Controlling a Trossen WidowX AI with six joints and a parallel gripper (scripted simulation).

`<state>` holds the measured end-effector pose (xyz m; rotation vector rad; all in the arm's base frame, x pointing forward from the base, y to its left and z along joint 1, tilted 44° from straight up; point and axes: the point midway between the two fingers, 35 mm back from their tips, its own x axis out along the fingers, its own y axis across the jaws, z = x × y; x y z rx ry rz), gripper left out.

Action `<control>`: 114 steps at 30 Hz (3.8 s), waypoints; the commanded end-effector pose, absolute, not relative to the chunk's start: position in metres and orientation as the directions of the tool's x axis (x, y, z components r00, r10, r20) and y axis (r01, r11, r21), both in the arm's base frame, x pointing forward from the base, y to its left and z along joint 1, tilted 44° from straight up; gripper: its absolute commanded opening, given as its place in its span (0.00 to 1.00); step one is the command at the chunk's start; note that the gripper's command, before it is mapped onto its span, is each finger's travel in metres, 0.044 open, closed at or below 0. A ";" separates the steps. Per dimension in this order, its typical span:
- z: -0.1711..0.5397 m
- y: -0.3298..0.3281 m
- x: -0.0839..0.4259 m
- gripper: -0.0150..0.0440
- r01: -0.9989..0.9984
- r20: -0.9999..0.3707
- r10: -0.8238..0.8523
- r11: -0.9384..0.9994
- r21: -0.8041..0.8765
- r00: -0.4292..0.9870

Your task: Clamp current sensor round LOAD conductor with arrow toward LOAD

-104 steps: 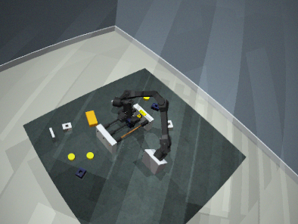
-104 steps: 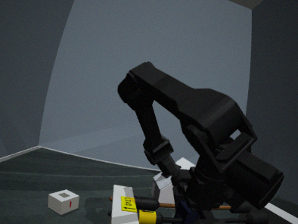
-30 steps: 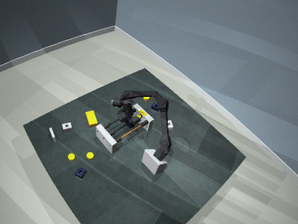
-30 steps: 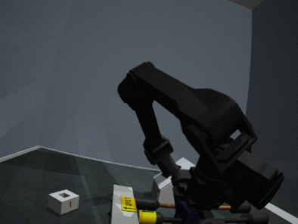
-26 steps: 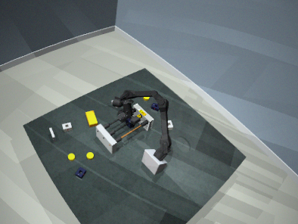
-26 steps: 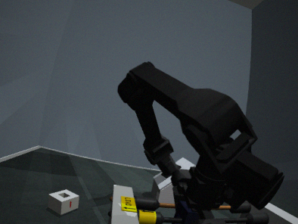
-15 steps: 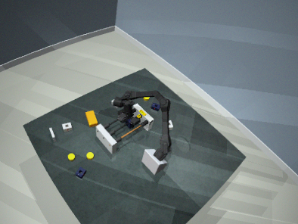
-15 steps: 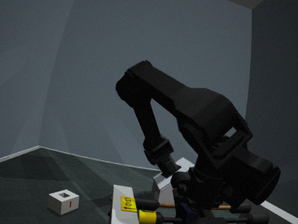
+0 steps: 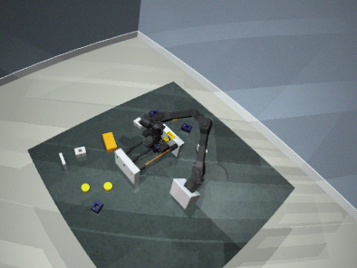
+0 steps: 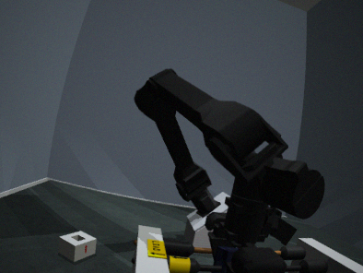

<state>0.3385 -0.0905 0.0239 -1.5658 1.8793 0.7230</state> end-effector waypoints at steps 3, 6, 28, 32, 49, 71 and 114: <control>0.025 -0.090 0.340 0.25 -0.985 -0.731 -0.669 0.167 0.034 -0.138; 0.025 -0.090 0.340 0.25 -0.985 -0.731 -0.669 0.167 0.034 -0.138; 0.025 -0.090 0.340 0.25 -0.985 -0.731 -0.669 0.167 0.034 -0.138; 0.025 -0.090 0.340 0.25 -0.985 -0.731 -0.669 0.167 0.034 -0.138; 0.025 -0.090 0.340 0.25 -0.985 -0.731 -0.669 0.167 0.034 -0.138; 0.025 -0.090 0.340 0.25 -0.985 -0.731 -0.669 0.167 0.034 -0.138; 0.018 -0.097 0.338 0.25 -0.916 -0.693 -0.606 0.330 0.227 -0.390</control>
